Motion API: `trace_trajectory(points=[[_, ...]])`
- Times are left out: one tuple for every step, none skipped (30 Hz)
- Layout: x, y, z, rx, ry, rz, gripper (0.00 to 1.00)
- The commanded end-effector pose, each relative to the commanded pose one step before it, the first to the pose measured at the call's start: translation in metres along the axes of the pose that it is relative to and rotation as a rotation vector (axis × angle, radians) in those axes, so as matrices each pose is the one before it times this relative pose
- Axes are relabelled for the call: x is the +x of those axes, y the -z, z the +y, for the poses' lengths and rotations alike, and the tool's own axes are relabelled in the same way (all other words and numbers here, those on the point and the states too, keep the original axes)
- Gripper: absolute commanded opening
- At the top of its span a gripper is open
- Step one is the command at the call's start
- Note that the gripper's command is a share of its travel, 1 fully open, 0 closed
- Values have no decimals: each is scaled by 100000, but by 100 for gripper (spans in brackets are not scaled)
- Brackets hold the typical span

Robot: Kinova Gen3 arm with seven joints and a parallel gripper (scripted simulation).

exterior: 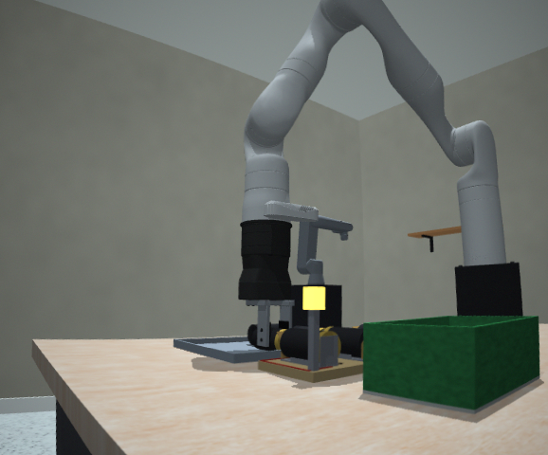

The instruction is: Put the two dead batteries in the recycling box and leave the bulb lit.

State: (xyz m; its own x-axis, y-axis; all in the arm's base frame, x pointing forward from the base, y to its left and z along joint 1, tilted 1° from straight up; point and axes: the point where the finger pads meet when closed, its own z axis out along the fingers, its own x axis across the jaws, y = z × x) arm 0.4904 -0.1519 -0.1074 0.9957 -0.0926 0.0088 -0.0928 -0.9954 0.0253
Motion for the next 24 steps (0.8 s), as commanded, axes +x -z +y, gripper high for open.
trace_trajectory(points=[[440, 32, -41, 155, -154, 1076, 57], [0, 0, 0, 0, 0, 0, 57], [0, 0, 0, 0, 0, 0, 57], [0, 0, 0, 0, 0, 0, 57], [0, 0, 0, 0, 0, 0, 57], [0, 0, 0, 0, 0, 0, 57], [0, 0, 0, 0, 0, 0, 57], [0, 0, 0, 0, 0, 0, 57], [0, 0, 0, 0, 0, 0, 57], [0, 0, 0, 0, 0, 0, 57], [0, 0, 0, 0, 0, 0, 57], [0, 0, 0, 0, 0, 0, 57], [0, 0, 0, 0, 0, 0, 57], [0, 0, 0, 0, 0, 0, 57], [0, 0, 0, 0, 0, 0, 57], [0, 0, 0, 0, 0, 0, 57], [0, 0, 0, 0, 0, 0, 57], [0, 0, 0, 0, 0, 0, 57], [0, 0, 0, 0, 0, 0, 57], [3, 16, 0, -1, -1, 11, 57], [22, 98, 3, -5, -5, 69, 57], [-15, 149, -2, 4, -9, -3, 57], [-278, 199, -91, 264, -13, -740, 57], [-292, 279, -89, 254, -18, -742, 57]])
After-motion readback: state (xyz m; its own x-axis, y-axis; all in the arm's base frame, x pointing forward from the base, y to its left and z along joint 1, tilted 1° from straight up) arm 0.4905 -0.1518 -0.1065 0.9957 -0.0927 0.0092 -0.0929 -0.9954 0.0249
